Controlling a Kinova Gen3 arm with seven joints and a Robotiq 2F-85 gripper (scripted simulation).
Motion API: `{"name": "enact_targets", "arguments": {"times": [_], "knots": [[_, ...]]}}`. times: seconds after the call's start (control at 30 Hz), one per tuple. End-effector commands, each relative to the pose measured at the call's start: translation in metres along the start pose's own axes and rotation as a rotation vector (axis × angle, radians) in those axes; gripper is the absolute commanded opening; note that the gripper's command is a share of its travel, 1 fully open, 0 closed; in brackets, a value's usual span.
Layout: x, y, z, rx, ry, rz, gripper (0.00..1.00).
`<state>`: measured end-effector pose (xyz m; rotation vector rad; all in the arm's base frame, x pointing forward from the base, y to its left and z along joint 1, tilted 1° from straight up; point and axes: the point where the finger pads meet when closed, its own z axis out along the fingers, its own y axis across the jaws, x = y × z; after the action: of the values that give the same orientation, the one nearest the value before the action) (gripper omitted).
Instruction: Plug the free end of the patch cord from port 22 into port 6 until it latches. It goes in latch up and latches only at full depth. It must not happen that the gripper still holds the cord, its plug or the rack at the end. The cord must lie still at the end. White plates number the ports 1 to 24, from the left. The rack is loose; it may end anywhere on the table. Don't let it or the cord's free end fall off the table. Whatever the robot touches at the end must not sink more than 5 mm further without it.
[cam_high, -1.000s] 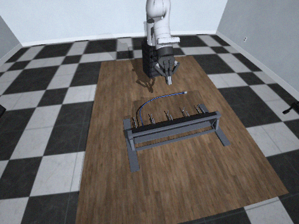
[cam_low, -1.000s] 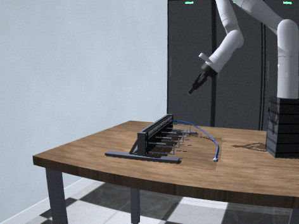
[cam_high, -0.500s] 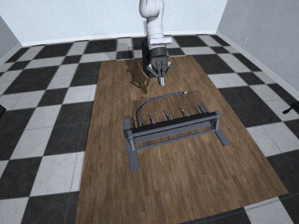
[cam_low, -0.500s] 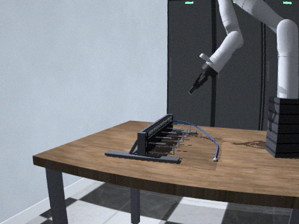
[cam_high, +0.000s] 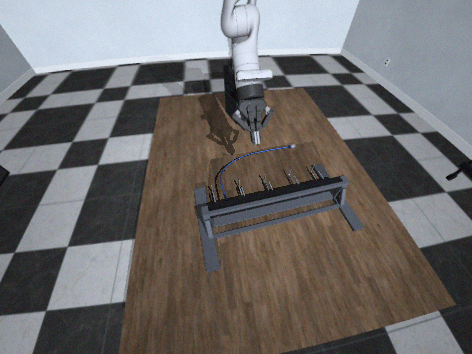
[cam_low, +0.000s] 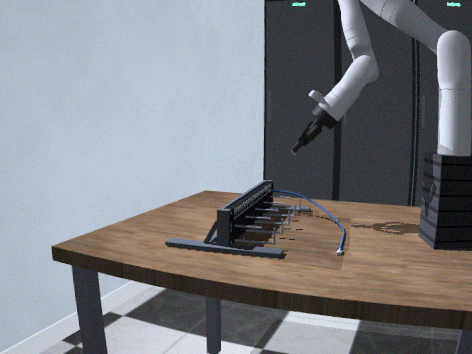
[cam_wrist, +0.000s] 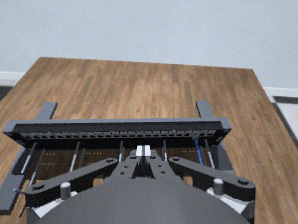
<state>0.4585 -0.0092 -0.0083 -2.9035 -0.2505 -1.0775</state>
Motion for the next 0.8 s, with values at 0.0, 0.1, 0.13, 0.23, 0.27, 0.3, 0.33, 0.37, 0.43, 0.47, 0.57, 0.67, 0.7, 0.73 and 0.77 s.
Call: {"name": "enact_targets", "arguments": {"times": [0.0,0.1,0.13,0.23,0.27,0.3,0.33,0.37,0.43,0.47,0.57,0.67,0.7,0.73,0.77], "knots": [[-0.003,-0.002,0.018,0.003,-0.006,-0.001,0.00],[-0.003,-0.002,0.040,0.003,-0.006,-0.001,0.00],[-0.003,-0.002,0.048,0.003,-0.006,-0.001,0.00],[-0.004,-0.002,0.070,0.003,-0.006,-0.001,0.00],[-0.004,-0.002,0.077,0.003,-0.006,-0.001,0.00],[-0.004,-0.002,0.083,0.003,-0.006,-0.001,0.00],[-0.004,-0.002,0.089,0.003,-0.006,-0.001,0.00],[-0.004,-0.002,0.095,0.003,-0.006,-0.001,0.00],[-0.004,-0.002,0.099,0.003,-0.006,-0.001,0.00],[-0.004,-0.002,0.099,0.003,-0.006,-0.001,0.00],[-0.004,-0.002,0.109,0.003,-0.006,-0.001,0.00],[-0.004,-0.002,0.114,0.003,-0.006,-0.001,0.00],[-0.004,-0.002,0.114,0.003,-0.006,-0.001,0.00],[-0.004,-0.002,0.115,0.003,-0.006,-0.001,0.00],[-0.004,-0.002,0.115,0.003,-0.006,-0.001,0.00]]}}
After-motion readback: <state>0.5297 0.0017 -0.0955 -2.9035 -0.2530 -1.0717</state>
